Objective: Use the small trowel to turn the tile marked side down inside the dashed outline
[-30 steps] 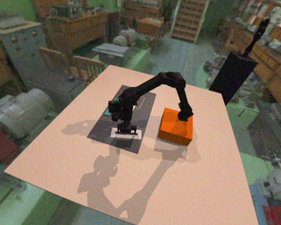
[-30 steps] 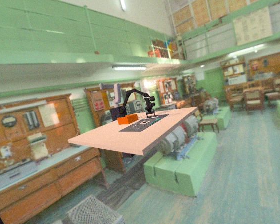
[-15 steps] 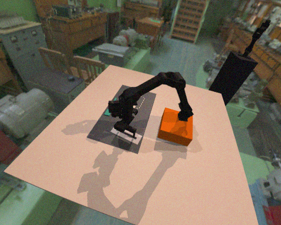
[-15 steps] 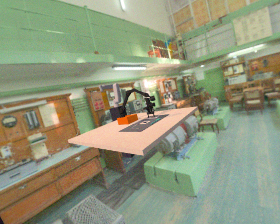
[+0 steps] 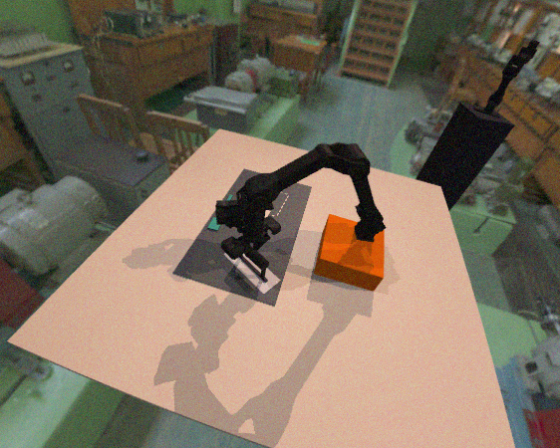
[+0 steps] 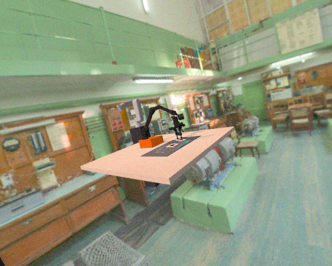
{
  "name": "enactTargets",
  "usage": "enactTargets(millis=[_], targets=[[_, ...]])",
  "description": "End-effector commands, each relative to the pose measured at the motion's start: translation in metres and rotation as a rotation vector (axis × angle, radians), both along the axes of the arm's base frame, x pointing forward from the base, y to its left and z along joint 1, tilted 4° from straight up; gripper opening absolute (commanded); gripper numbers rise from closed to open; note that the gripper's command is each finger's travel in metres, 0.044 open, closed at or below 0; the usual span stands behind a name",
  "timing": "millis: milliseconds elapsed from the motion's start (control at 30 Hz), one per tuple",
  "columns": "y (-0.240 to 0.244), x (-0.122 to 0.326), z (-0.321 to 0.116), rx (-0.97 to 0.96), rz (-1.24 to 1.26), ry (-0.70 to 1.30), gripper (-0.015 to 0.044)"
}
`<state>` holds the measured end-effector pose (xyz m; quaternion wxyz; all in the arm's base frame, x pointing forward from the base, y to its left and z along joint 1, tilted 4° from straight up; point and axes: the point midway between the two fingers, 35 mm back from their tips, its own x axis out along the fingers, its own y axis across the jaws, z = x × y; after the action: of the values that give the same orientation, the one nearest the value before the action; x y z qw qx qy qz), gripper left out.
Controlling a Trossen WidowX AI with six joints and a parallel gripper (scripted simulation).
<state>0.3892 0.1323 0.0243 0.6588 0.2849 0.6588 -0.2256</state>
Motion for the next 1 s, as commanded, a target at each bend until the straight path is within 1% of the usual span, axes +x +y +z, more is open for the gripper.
enactTargets(millis=[0,167,200,800,867,967], targets=[[0.0,-0.002,-0.003,-0.002,-0.027,0.012,0.013],[0.0,-0.002,-0.003,-0.002,-0.027,0.012,0.0261],[0.0,-0.002,-0.003,-0.002,-0.027,0.012,0.027],[0.0,-0.002,-0.003,-0.002,-0.027,0.012,0.027],[-0.001,-0.002,0.007,-0.002,-0.032,0.012,0.027],[-0.004,-0.005,0.039,-0.001,-0.048,0.013,0.027]])
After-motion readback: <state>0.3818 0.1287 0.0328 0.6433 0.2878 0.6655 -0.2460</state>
